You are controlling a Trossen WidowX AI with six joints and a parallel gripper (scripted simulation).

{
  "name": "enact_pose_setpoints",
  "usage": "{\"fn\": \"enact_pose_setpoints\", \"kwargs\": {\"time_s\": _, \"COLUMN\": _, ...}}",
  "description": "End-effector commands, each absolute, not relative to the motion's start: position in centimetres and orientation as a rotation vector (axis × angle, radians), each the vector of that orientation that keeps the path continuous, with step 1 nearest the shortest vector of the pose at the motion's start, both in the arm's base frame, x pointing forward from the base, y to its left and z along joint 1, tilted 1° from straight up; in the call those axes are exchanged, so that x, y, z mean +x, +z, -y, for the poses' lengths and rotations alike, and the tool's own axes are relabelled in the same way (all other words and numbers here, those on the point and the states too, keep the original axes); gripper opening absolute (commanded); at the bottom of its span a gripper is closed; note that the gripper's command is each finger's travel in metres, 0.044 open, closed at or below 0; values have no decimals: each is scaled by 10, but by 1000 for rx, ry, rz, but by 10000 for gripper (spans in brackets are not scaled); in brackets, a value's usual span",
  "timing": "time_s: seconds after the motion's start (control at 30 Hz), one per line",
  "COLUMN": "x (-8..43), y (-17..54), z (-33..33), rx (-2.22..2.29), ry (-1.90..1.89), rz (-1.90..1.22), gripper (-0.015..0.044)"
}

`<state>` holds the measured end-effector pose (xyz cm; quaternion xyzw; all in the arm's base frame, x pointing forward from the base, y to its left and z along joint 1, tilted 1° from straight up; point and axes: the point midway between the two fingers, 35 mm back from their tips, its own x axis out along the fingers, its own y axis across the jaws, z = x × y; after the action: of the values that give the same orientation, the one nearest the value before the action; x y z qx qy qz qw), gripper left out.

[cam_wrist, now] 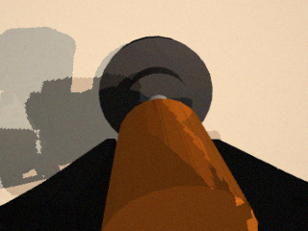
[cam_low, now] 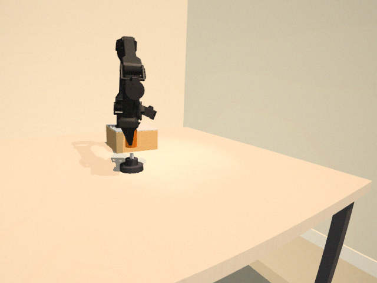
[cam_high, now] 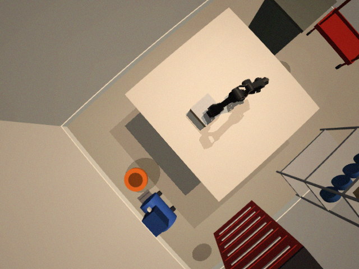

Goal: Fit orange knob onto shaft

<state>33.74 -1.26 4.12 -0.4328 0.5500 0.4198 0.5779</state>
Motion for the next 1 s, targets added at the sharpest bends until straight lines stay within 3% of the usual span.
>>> {"fn": "enact_pose_setpoints", "kwargs": {"time_s": 0.0, "x": 340, "y": 42, "z": 13, "rx": -944, "ry": 916, "rz": -1313, "gripper": 0}}
{"fn": "enact_pose_setpoints", "kwargs": {"time_s": 0.97, "x": 341, "y": 42, "z": 12, "rx": -269, "ry": 274, "rz": -1504, "gripper": 0}}
